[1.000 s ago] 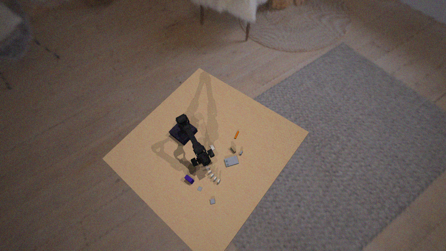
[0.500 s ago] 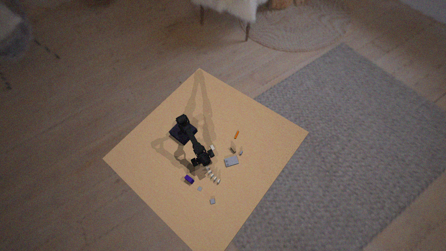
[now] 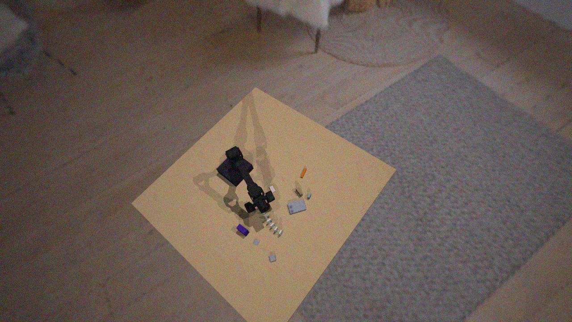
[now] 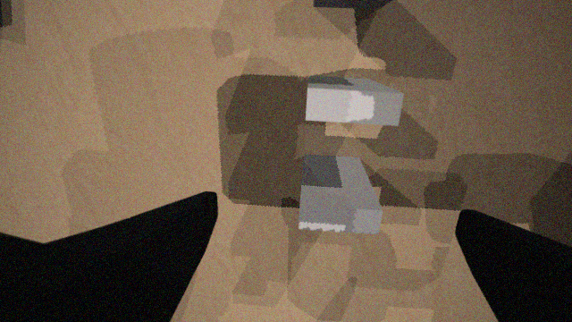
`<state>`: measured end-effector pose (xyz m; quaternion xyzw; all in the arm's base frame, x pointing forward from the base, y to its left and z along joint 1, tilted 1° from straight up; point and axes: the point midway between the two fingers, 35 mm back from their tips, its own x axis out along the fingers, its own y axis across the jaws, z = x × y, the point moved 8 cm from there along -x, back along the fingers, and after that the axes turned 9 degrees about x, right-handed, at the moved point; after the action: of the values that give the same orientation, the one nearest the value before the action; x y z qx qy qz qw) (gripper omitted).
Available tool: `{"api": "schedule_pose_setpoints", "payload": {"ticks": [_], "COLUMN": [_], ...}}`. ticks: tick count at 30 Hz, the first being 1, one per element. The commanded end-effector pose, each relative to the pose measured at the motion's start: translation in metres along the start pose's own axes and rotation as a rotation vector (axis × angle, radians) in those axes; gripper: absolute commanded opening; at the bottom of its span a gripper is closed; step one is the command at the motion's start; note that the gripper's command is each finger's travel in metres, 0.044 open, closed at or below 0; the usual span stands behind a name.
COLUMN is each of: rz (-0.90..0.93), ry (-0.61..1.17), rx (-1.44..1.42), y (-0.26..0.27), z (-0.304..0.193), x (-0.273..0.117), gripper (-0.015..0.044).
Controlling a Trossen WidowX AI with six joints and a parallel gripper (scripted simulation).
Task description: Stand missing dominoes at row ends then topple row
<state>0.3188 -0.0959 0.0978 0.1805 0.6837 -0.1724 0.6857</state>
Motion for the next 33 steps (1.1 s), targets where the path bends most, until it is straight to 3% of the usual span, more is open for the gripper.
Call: {"api": "schedule_pose_setpoints", "payload": {"ticks": [1, 6, 13, 24, 33], "rz": [0.005, 0.006, 0.006, 0.015, 0.014], "ry": [-0.027, -0.026, -0.026, -0.022, -0.020], "rx": [0.003, 0.000, 0.000, -0.004, 0.000], "y": [0.002, 0.000, 0.000, 0.100, 0.106], "z": [0.007, -0.002, -0.002, -0.084, -0.090], "x": [-0.048, -0.121, -0.124, -0.047, -0.026], "gripper": [0.0440, 0.0440, 0.0440, 0.0440, 0.0440]}}
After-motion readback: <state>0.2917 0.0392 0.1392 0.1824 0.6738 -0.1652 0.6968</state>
